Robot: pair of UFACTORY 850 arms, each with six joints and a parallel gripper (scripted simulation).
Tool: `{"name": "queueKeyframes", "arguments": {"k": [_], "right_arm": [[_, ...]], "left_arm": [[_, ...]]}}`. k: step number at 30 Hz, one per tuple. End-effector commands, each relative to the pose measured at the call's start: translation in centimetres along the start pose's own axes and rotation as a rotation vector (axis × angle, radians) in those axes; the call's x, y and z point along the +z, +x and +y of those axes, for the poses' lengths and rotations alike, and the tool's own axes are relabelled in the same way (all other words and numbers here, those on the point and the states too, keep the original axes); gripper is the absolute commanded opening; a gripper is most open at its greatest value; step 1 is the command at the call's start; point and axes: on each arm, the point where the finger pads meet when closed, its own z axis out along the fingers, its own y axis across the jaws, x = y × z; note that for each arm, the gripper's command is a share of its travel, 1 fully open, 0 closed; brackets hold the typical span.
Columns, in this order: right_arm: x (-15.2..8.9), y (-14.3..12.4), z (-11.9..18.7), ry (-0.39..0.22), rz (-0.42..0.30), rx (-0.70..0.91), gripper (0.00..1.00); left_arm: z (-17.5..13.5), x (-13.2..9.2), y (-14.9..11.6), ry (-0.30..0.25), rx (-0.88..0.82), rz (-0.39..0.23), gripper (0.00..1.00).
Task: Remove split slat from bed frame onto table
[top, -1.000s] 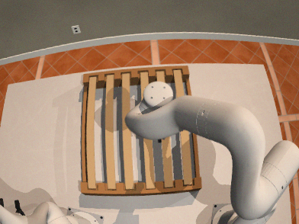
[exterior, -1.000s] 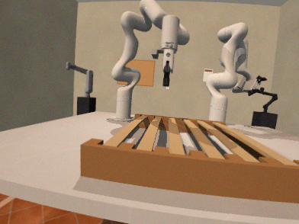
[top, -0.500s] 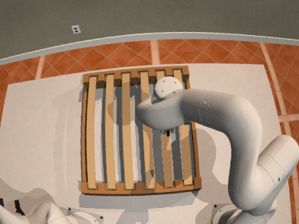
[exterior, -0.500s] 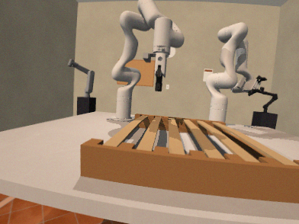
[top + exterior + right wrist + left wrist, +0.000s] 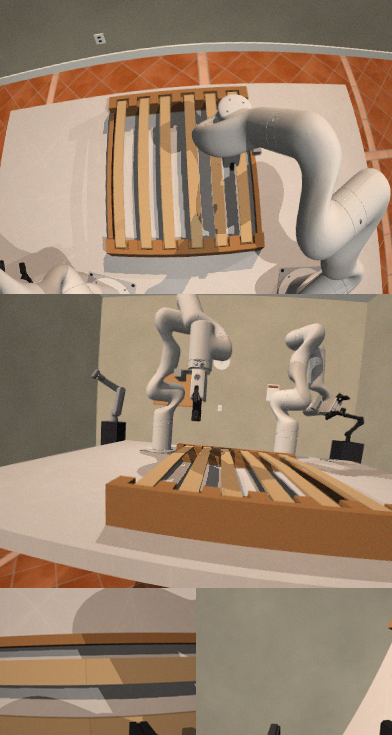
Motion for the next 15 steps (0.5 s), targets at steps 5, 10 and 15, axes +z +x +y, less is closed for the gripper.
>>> {"name": "queueKeyframes", "arguments": {"k": [5,10,15], "right_arm": [[3.0,3.7,-3.7,0.002,0.001,0.002,0.00],[3.0,3.7,-3.7,0.002,0.001,0.002,0.00],[3.0,3.7,-3.7,0.002,0.001,0.002,0.00]], "left_arm": [[0.0,0.0,0.0,0.000,0.001,0.000,1.00],[0.0,0.0,0.0,0.000,0.001,0.000,1.00],[0.0,0.0,0.0,0.000,0.001,0.000,1.00]]}}
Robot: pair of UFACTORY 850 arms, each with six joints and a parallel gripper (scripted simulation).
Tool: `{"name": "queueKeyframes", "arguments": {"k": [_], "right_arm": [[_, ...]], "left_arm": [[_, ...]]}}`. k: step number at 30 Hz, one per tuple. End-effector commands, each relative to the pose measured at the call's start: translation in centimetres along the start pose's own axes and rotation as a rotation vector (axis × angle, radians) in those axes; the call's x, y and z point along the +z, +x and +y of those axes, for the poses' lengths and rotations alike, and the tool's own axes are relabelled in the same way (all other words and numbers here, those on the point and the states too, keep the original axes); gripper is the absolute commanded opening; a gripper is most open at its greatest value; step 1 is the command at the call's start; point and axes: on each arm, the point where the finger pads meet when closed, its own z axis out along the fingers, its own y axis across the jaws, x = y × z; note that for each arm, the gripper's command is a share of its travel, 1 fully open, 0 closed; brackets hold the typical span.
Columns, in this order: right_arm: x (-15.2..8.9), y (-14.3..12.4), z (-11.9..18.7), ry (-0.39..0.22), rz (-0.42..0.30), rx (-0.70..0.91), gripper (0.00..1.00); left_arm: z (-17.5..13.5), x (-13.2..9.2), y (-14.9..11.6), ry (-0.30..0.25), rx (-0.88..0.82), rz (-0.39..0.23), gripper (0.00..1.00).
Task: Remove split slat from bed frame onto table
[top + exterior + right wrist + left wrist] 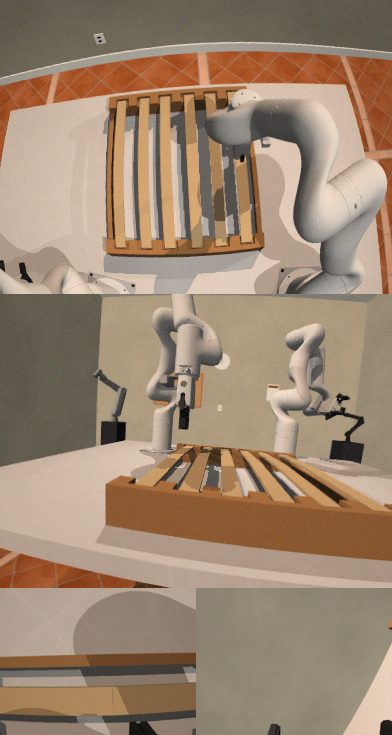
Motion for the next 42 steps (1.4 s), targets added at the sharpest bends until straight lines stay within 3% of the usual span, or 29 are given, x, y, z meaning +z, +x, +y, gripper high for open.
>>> {"name": "queueKeyframes", "arguments": {"k": [1,4,5,21,22,42], "right_arm": [[-0.1,0.0,-0.1,0.001,-0.001,0.001,0.00],[-0.1,0.0,-0.1,0.001,-0.001,0.001,0.00],[1.0,1.3,-1.4,0.002,-0.001,0.000,0.00],[1.0,1.3,-1.4,0.002,-0.001,0.000,0.00],[4.0,1.3,-1.5,0.002,-0.001,0.000,0.00],[4.2,1.4,-1.4,0.002,-0.001,0.000,0.00]], "left_arm": [[0.0,0.0,0.0,0.000,0.001,0.000,1.00],[0.0,0.0,0.0,0.000,0.001,0.000,1.00],[0.0,0.0,0.0,0.000,0.001,0.000,1.00],[0.0,0.0,0.0,0.000,0.001,0.000,1.00],[0.0,0.0,0.0,0.000,0.001,0.000,1.00],[0.0,0.0,0.0,0.000,0.001,0.000,1.00]]}}
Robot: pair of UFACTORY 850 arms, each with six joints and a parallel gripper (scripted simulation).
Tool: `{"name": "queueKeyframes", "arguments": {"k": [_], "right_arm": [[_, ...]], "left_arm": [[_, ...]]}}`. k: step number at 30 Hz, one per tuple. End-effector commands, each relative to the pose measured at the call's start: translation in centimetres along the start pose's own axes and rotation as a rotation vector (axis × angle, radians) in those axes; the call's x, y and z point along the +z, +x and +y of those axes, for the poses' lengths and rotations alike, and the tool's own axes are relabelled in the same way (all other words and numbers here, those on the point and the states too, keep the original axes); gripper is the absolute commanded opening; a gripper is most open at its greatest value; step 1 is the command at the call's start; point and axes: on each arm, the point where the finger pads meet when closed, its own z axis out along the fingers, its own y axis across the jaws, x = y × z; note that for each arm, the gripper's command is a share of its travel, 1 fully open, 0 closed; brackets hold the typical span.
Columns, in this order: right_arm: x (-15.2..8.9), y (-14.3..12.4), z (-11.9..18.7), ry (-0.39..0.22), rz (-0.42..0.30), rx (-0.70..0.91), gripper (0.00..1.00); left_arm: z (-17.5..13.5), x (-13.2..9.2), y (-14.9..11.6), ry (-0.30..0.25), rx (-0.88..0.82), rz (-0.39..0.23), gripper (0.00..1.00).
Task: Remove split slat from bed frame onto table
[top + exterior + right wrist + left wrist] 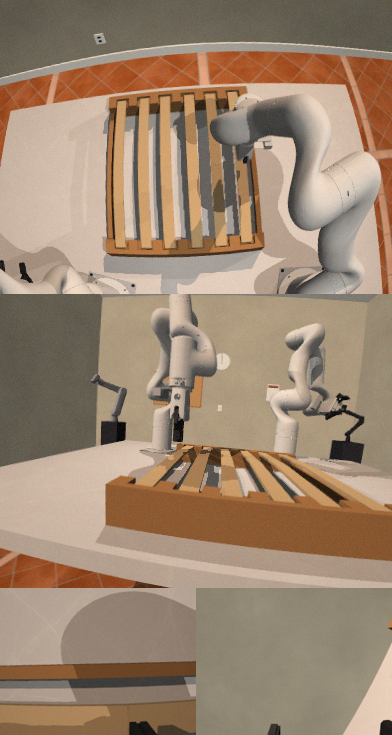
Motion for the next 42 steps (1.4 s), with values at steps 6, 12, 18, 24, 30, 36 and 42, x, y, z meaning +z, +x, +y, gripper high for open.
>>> {"name": "queueKeyframes", "arguments": {"k": [6,12,18,24,30,36,42], "right_arm": [[-0.07,-0.03,-0.08,0.002,-0.001,0.000,0.00],[-0.07,-0.03,-0.08,0.002,-0.001,0.000,0.00],[0.13,0.00,-0.08,0.002,-0.001,0.000,0.00],[0.13,0.00,-0.08,0.002,-0.001,0.000,0.00],[0.13,0.00,-0.08,0.002,-0.001,0.000,0.00],[0.32,-0.06,-0.08,0.002,-0.001,0.000,0.00],[0.32,-0.06,-0.08,0.002,-0.001,0.000,0.00]], "left_arm": [[-0.04,-0.01,-0.01,0.000,0.001,0.000,1.00],[-0.04,-0.01,-0.01,0.000,0.001,0.000,1.00],[-0.04,-0.01,-0.01,0.000,0.001,0.000,1.00],[-0.04,-0.01,-0.01,0.000,0.001,0.000,1.00],[-0.04,-0.01,-0.01,0.000,0.001,0.000,1.00],[-0.04,-0.01,-0.01,0.000,0.001,0.000,1.00],[-0.04,-0.01,-0.01,0.000,0.001,0.000,1.00]]}}
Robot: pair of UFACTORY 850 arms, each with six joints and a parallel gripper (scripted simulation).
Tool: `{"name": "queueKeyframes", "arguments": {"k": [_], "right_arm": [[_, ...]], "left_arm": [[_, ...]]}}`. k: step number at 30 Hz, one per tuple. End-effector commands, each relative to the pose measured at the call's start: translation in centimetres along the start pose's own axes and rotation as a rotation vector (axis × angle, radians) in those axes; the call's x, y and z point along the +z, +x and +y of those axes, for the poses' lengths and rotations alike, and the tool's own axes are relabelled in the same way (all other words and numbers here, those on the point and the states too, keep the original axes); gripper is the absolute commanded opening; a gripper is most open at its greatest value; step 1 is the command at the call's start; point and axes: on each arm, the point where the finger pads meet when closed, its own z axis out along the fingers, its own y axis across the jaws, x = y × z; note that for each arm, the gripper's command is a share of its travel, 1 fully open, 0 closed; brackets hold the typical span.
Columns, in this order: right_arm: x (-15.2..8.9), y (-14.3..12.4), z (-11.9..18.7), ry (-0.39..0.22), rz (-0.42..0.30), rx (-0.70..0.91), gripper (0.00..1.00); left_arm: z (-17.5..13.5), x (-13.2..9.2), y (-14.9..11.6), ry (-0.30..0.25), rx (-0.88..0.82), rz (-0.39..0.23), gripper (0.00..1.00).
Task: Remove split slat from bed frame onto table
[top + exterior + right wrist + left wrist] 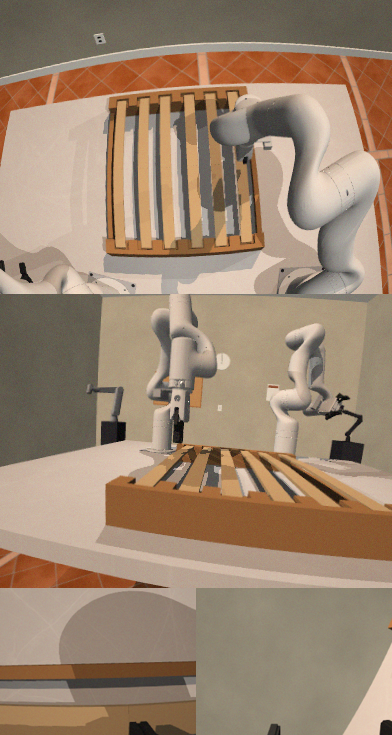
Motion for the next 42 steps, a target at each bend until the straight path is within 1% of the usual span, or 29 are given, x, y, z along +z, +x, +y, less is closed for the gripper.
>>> {"name": "queueKeyframes", "arguments": {"k": [1,42], "right_arm": [[-0.09,-0.03,-0.08,0.002,-0.001,0.000,0.00],[0.50,-0.02,-0.09,0.002,-0.001,0.000,0.00]], "left_arm": [[-0.04,-0.01,-0.01,0.000,0.001,0.000,1.00],[-0.04,-0.01,-0.01,0.000,0.001,0.000,1.00]]}}
